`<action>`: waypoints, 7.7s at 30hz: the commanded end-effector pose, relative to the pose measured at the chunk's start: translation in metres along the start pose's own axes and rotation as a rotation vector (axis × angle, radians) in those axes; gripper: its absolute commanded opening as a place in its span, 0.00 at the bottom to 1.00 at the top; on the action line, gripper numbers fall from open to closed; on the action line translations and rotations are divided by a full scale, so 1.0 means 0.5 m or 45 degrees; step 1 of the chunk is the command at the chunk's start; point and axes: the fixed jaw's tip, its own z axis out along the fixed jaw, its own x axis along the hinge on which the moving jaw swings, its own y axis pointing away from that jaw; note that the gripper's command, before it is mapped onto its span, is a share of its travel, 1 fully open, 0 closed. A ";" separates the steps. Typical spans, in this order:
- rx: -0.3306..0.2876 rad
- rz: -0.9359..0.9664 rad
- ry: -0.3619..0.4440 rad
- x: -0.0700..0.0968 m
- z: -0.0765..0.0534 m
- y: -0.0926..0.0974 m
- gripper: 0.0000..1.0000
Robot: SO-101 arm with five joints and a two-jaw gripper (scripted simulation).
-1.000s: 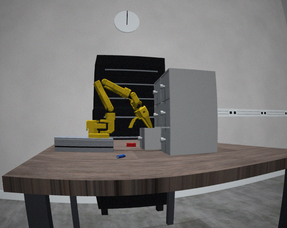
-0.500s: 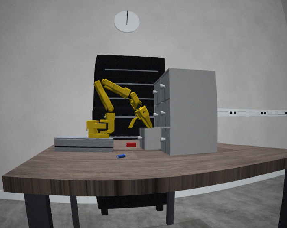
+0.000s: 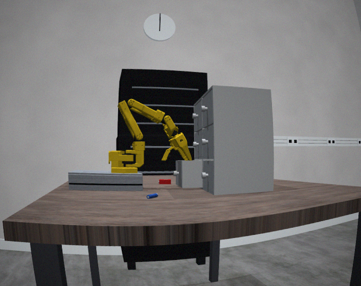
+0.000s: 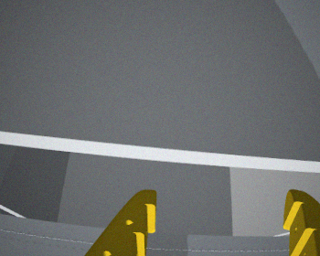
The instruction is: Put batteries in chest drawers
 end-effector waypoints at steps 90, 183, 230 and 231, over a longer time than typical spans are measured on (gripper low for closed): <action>0.023 0.124 0.053 -0.056 -0.140 -0.008 0.25; 0.141 0.767 0.173 -0.067 -0.150 -0.031 0.23; 0.195 2.016 0.043 -0.100 -0.148 -0.048 0.22; 0.194 2.047 0.039 -0.100 -0.148 -0.048 0.22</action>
